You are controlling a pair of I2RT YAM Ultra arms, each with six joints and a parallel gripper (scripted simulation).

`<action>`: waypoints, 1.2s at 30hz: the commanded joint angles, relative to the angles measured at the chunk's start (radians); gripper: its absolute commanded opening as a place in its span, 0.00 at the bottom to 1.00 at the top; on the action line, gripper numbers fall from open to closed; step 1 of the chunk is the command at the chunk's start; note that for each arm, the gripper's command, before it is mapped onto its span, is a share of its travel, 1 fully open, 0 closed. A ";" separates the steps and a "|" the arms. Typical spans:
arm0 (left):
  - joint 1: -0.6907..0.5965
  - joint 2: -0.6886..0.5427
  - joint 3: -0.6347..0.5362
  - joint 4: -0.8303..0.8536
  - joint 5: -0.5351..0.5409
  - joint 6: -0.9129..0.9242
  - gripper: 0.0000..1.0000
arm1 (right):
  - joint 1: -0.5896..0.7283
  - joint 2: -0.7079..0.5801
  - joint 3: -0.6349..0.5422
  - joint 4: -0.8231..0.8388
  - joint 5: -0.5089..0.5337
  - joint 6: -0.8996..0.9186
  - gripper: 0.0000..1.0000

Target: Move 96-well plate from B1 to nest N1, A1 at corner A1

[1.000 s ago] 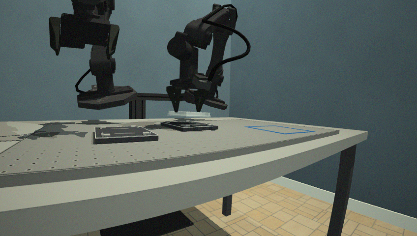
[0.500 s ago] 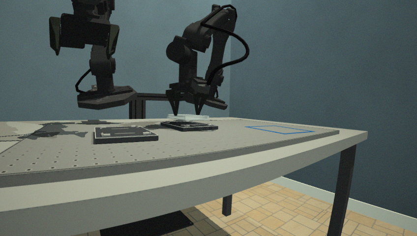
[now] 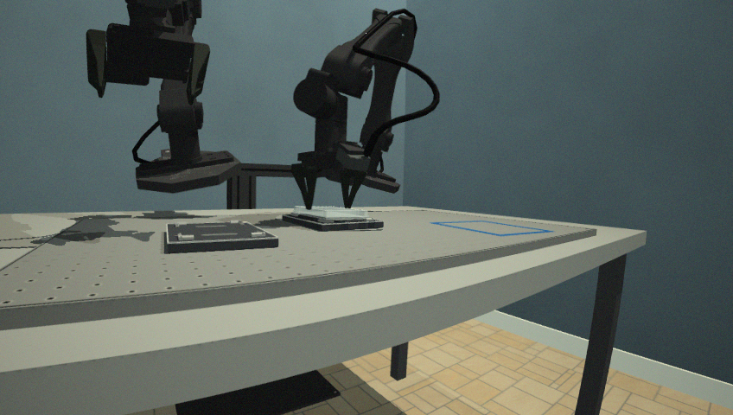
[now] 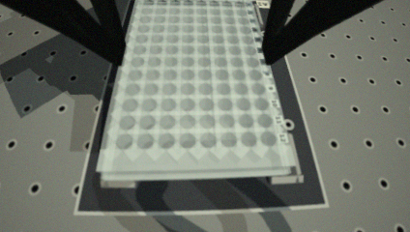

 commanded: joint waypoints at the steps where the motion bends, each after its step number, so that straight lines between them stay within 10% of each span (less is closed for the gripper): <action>1: 0.013 0.054 -0.007 0.008 -0.017 0.022 0.76 | -0.004 -0.018 0.021 -0.005 -0.005 -0.003 1.00; 36: -0.024 0.032 0.095 -0.123 -0.020 -0.018 0.76 | -0.004 -0.018 0.021 -0.005 -0.005 -0.003 1.00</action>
